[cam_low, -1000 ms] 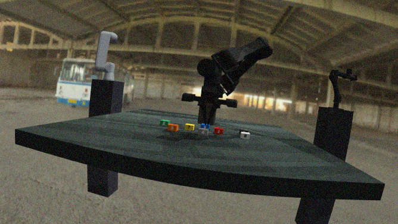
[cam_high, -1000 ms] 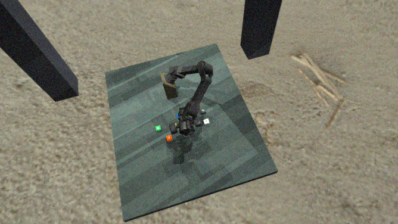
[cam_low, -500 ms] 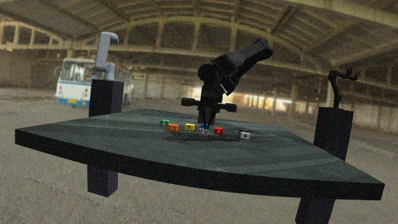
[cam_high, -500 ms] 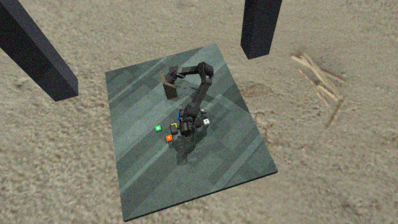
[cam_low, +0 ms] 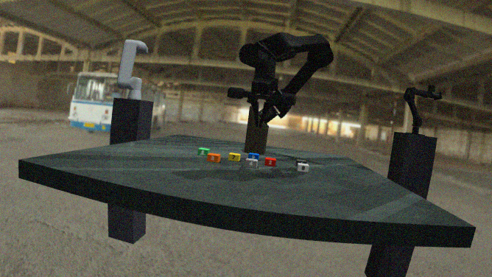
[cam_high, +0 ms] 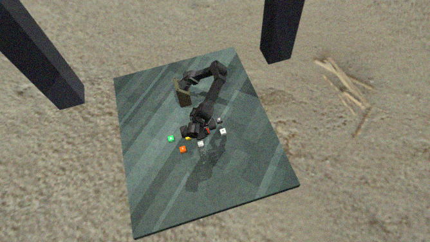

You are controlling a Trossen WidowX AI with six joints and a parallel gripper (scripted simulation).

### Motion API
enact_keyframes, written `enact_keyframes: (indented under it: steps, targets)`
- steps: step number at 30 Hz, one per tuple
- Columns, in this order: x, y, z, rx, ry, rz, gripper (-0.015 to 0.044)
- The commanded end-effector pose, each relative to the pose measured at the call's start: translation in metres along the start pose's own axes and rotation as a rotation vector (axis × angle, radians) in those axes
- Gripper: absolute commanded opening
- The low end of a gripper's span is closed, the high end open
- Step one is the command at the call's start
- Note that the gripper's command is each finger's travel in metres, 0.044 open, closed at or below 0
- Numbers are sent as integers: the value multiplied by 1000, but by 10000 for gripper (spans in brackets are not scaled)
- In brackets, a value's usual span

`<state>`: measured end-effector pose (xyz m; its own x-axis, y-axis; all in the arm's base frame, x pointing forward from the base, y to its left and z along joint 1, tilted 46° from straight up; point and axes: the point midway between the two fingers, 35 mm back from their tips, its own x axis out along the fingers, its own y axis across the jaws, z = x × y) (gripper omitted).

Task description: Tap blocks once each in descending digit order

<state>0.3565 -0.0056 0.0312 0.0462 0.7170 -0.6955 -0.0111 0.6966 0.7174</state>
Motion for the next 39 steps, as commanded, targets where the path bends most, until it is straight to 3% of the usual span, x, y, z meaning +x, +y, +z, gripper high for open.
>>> enact_keyframes:
  steps: [1, 4, 11, 19, 24, 39]
  targets:
    - [-14, 2, 0, -10, 0, -5, 20]
    - [-15, -20, 4, -10, -1, -9, 20]
    - [-16, -121, 5, -12, -2, -12, 20]
    - [-13, -124, 5, -12, -2, -12, 20]
    - [62, -123, 5, -12, -2, -8, 20]
    - [81, -123, 5, -12, -2, -7, 20]
